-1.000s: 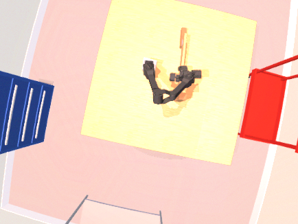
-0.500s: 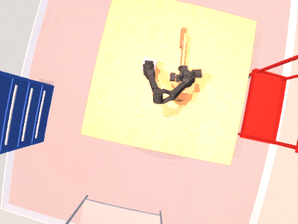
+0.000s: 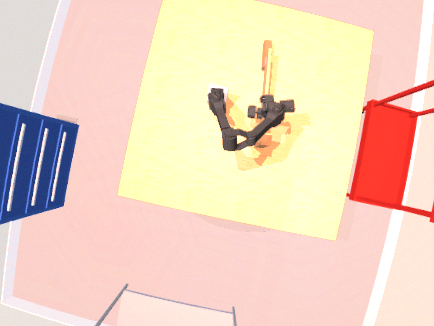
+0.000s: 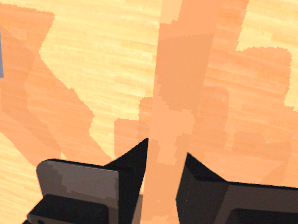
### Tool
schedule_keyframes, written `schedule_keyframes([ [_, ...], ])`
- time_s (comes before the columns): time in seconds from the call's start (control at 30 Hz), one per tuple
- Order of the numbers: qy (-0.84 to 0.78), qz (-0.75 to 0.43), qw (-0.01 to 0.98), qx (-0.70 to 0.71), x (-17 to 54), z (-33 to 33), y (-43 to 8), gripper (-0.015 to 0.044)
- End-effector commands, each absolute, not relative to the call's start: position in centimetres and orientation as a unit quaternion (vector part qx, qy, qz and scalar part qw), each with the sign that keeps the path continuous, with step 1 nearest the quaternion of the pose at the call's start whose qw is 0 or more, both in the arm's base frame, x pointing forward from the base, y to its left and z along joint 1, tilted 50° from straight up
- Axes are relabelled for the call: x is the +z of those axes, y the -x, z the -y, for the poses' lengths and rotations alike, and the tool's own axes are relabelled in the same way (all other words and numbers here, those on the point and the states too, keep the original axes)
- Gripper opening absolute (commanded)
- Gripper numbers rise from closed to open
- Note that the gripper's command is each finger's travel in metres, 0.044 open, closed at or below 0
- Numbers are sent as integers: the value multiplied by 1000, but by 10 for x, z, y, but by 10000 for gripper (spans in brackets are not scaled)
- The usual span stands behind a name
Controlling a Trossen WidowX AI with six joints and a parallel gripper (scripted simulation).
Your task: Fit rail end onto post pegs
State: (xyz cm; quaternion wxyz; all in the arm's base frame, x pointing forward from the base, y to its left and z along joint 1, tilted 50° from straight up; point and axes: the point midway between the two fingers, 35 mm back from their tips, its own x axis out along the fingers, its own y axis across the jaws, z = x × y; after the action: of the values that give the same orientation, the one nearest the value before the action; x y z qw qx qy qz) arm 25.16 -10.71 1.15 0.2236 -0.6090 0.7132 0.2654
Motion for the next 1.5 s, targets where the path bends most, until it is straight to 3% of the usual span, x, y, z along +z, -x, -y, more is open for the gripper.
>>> schedule_keyframes([
  [0.0, 609, -710, 229, 268, 12, 103, -254, 0],
  [1.47, 609, -710, 229, 269, 21, 92, -256, 0],
])
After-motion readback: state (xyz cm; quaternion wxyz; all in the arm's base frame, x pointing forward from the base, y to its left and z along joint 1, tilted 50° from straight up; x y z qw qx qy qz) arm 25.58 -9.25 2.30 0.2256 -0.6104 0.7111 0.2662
